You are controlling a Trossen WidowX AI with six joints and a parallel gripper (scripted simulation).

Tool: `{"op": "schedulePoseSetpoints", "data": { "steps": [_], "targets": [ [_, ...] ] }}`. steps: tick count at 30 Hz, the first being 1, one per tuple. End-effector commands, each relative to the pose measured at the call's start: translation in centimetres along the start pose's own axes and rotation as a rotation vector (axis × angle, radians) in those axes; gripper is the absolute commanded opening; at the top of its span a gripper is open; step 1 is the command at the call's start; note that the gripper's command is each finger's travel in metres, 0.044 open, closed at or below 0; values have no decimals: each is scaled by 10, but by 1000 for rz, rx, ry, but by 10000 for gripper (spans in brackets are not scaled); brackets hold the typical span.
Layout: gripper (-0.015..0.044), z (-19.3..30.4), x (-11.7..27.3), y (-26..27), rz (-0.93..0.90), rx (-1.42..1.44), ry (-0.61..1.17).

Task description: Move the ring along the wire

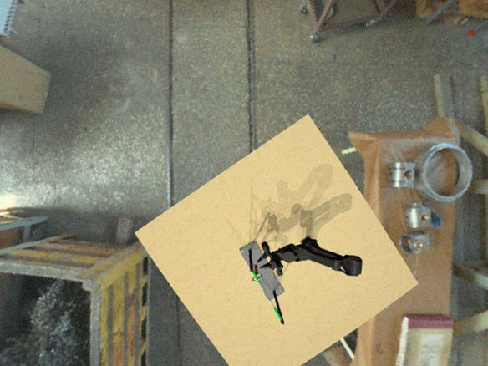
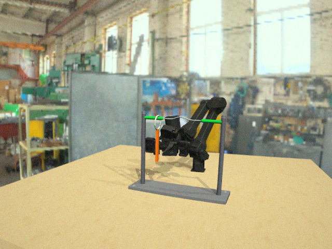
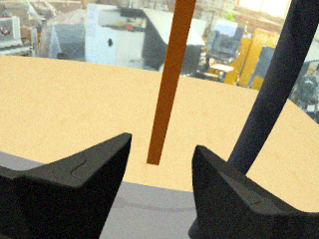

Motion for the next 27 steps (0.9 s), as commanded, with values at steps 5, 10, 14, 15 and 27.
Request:
{"op": "schedulePoseSetpoints", "data": {
  "steps": [5, 10, 14, 15, 27],
  "targets": [
    [160, -1, -11, 0, 1, -2, -2],
    [160, -1, -19, 0, 1, -3, -3],
    [160, 0, -25, 0, 1, -3, -4],
    [160, 0, -26, 0, 1, -3, -4],
    [160, 3, -45, 2, 1, -3, -7]
  ]
}}
Point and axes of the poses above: the point midway between the two fingers, 35 mm back from their tips, its own x axis back along the fingers, its own y axis across the jaws, z = x × y, the point moved 9 cm from there along x, back along the fingers, and after that the axes turned 8 degrees about -x, right-handed, at the moved point
